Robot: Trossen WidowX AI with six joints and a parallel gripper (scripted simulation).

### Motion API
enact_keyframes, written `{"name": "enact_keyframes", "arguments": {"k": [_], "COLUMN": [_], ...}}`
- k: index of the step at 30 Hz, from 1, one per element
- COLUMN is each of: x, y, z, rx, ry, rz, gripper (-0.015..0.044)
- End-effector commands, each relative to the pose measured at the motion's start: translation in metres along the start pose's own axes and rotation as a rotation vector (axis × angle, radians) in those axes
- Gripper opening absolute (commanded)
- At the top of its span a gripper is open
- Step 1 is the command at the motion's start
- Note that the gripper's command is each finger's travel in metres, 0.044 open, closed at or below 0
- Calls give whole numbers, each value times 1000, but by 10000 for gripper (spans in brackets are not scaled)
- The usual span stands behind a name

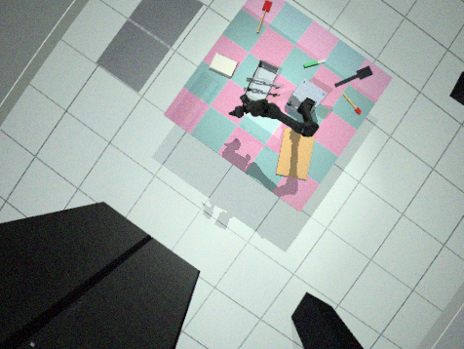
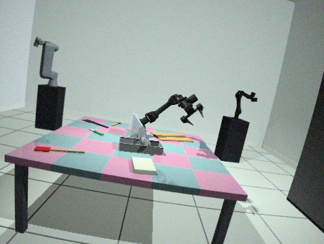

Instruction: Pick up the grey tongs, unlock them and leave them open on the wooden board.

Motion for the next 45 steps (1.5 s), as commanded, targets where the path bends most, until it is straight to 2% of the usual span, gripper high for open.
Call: {"name": "enact_keyframes", "arguments": {"k": [1,10,16,21,45], "x": [-13,-10,21,51,52], "y": [45,147,199,220,230], "z": [-30,-124,-198,-246,-254], "rx": [-242,-980,-1598,-2076,-2093], "ry": [-144,-473,-664,-777,-780], "rz": [-103,-444,-769,-1044,-1056], "gripper": [440,440,440,440,440]}}
Point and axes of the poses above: the point midway between the two fingers, 35 mm back from their tips, its own x axis back along the fingers, its own z axis across the jaws, y = z × x, the point moved 6 cm from there along x, back along the fingers, and after that the axes turned 14 degrees about -x, right-handed, at the moved point
